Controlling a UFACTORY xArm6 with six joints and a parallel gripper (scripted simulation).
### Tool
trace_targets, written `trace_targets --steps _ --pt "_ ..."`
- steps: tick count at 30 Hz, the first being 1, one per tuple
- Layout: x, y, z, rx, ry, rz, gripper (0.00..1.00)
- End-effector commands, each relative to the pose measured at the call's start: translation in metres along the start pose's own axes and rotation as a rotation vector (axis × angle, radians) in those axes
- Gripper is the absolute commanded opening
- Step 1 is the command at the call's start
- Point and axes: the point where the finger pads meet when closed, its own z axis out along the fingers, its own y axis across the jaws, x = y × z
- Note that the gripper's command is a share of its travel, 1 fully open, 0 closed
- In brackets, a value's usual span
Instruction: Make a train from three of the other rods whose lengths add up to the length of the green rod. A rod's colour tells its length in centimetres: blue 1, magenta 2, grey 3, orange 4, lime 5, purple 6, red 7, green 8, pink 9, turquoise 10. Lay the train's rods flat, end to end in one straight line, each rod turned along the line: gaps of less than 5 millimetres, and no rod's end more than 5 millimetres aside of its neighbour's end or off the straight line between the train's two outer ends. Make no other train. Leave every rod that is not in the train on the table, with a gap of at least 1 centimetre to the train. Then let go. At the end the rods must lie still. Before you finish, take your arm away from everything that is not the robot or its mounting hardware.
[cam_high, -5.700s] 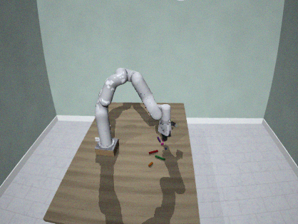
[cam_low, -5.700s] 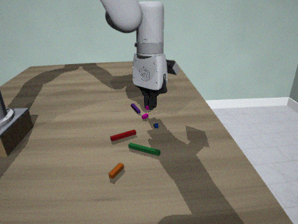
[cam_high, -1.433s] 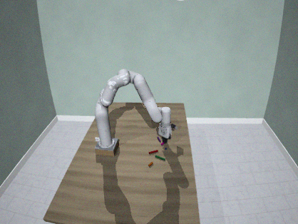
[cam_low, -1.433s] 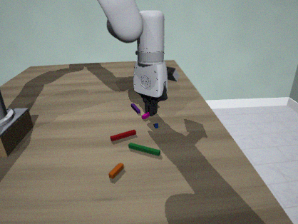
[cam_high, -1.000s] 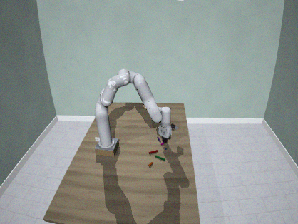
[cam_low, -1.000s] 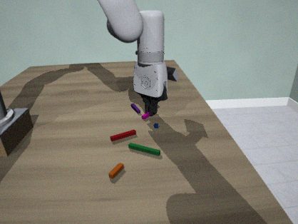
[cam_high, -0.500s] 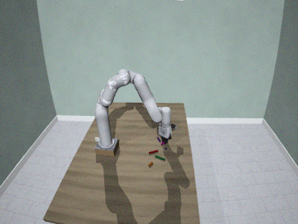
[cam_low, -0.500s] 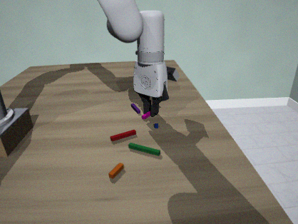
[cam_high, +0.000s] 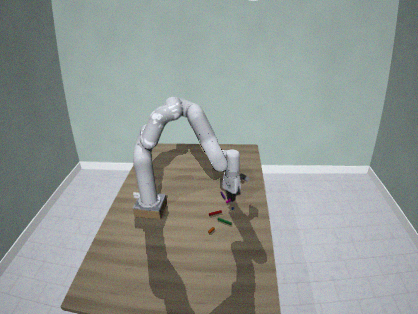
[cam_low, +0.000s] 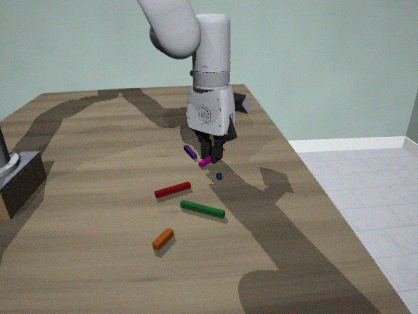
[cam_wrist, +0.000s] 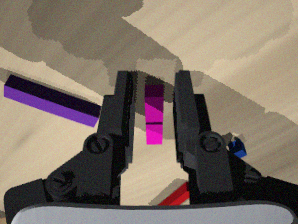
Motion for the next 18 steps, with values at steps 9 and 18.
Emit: trace_targets --steps 9,18 --pt "0.001 0.001 -0.049 -0.003 0.004 0.0 0.24" --pt "0.001 0.001 -0.082 -0.003 0.004 0.0 0.24"
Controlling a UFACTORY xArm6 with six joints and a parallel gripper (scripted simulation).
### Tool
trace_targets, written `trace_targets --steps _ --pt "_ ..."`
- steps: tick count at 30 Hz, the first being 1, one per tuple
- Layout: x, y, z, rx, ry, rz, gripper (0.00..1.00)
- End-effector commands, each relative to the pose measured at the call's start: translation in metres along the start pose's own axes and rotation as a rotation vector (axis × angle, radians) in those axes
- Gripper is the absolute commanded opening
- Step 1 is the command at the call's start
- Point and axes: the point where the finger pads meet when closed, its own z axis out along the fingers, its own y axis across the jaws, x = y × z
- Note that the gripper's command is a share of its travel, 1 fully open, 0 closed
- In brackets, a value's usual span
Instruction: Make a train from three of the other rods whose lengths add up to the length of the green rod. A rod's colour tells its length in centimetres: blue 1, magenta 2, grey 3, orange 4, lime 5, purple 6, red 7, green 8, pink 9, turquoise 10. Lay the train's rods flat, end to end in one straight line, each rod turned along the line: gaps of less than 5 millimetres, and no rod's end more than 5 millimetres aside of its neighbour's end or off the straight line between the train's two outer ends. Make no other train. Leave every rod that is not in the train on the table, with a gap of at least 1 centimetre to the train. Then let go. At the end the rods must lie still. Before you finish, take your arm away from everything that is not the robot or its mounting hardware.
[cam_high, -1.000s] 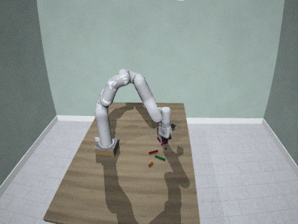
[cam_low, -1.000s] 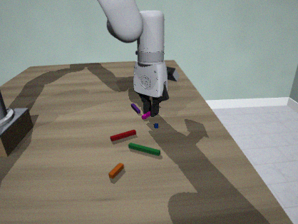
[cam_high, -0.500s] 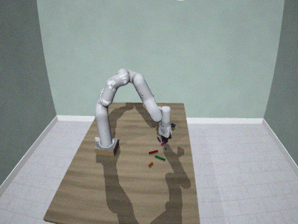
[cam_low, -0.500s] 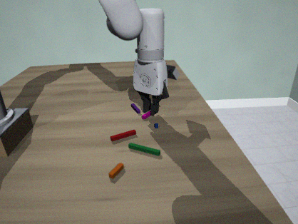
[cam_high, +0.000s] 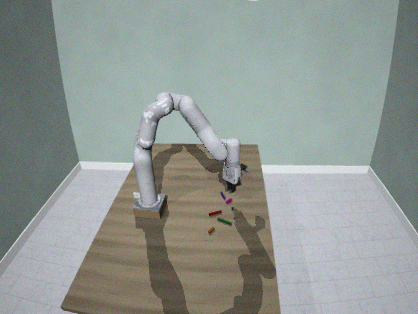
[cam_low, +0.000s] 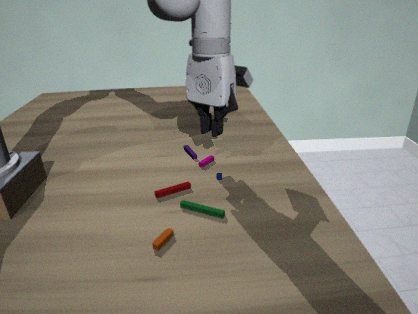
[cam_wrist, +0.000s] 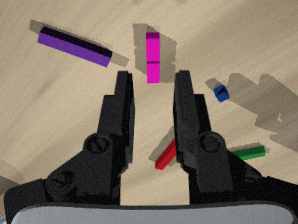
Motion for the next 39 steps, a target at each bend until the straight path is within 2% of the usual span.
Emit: trace_targets --steps 1,7,8,39 --pt "0.001 0.0006 -0.0224 -0.002 0.003 0.0 0.24" --pt "0.0009 0.0006 -0.0276 -0.002 0.003 0.0 0.24" --pt "0.0009 0.0006 -0.0276 -0.002 0.003 0.0 1.0" --pt "-0.0019 0.0031 -0.0273 -0.002 0.003 -0.04 1.0"
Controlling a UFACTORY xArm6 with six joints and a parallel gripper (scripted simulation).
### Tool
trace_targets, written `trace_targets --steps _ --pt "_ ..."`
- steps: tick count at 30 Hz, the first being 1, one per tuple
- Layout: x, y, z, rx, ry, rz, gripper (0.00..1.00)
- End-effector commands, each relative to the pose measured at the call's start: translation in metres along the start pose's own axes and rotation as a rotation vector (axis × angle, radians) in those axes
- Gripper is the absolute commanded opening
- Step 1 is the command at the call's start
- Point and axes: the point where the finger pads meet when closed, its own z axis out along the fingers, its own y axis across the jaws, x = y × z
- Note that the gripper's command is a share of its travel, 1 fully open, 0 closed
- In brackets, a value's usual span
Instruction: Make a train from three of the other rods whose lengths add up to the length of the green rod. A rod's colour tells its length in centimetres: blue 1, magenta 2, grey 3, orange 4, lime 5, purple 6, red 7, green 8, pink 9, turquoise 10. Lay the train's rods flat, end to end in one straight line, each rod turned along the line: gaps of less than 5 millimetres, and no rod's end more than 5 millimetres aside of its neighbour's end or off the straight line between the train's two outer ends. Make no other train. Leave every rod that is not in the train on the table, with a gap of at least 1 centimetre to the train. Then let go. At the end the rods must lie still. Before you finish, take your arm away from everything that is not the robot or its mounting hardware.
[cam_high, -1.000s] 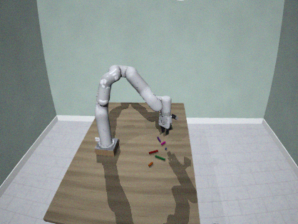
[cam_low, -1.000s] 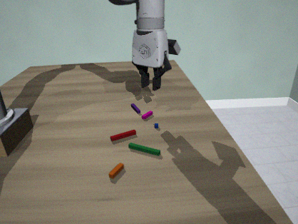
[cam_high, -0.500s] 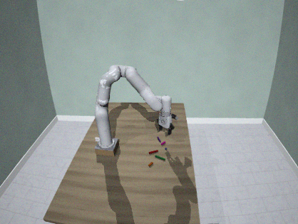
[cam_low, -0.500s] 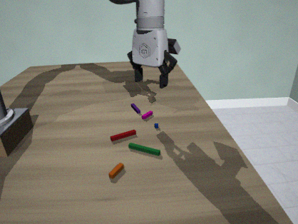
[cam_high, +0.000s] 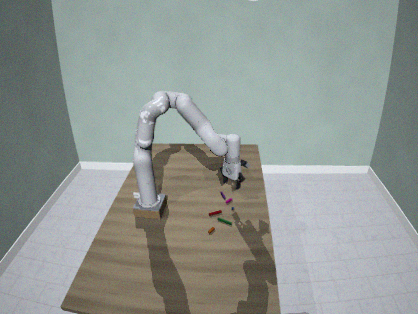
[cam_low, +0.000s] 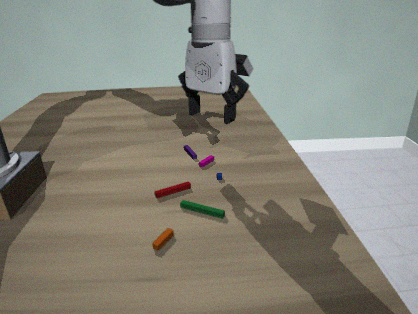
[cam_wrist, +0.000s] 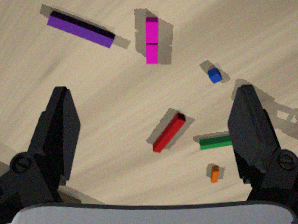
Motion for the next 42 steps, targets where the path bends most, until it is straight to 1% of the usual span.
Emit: trace_targets --steps 1,8,14,22,24,26,39,41,42 --pt "-0.002 0.003 -0.001 -0.002 0.004 -0.04 1.0" --pt "-0.009 0.009 -0.001 -0.003 0.004 -0.135 1.0" --pt "-0.022 0.02 0.001 -0.003 0.003 -0.323 1.0" --pt "-0.038 0.031 0.002 -0.003 0.003 -0.528 1.0" --pt "-0.038 0.031 0.002 -0.003 0.003 -0.528 1.0" --pt "-0.045 0.036 0.003 -0.003 0.003 -0.626 1.0" --pt "-0.071 0.051 0.005 -0.004 0.003 -0.955 1.0" --pt "-0.071 0.051 0.005 -0.004 0.003 -0.955 1.0" --pt "-0.076 0.054 0.006 -0.004 0.002 -1.019 1.0"
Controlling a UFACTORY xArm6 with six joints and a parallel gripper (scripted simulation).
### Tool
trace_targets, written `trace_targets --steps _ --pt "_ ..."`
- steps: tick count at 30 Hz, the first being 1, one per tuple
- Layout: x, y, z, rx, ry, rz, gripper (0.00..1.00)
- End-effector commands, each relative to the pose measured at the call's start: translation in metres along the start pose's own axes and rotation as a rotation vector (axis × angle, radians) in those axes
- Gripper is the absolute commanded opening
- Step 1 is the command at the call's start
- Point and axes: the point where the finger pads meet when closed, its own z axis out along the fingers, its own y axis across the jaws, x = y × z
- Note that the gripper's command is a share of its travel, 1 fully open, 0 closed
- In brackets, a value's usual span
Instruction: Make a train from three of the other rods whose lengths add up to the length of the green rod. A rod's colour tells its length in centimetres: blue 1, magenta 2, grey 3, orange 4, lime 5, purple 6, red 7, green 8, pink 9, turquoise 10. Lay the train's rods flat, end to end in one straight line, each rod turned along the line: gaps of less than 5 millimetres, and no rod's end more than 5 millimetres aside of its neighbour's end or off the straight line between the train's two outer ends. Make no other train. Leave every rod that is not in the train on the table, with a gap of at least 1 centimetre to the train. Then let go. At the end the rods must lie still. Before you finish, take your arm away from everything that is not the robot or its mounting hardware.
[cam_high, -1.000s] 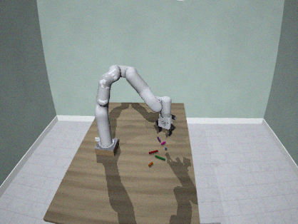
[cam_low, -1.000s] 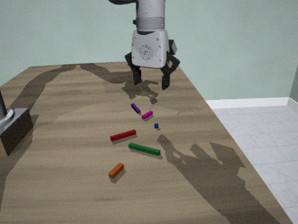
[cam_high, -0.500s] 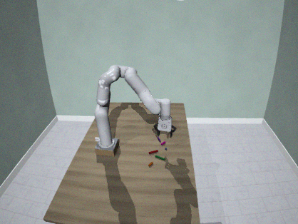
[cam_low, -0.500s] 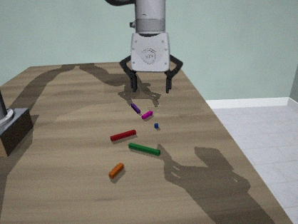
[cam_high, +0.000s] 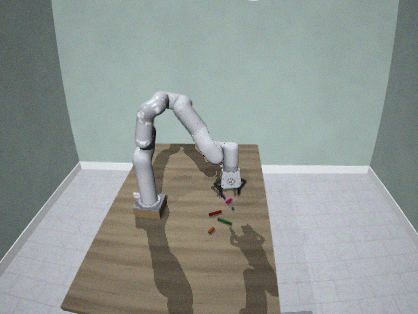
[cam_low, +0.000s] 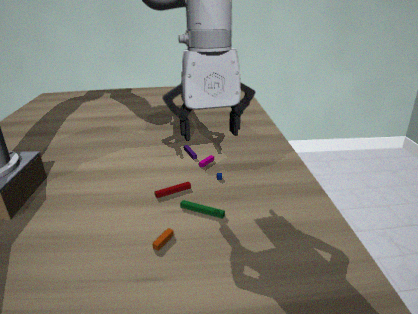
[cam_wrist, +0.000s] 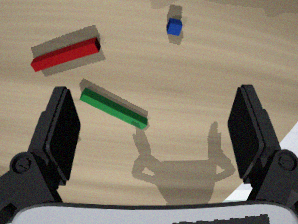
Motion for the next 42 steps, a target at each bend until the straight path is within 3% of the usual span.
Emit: trace_targets --steps 1,42 --pt "-0.013 -0.004 0.0 -0.007 0.022 -0.166 1.0" --pt "-0.091 -0.049 0.009 -0.019 0.017 -1.196 1.0"
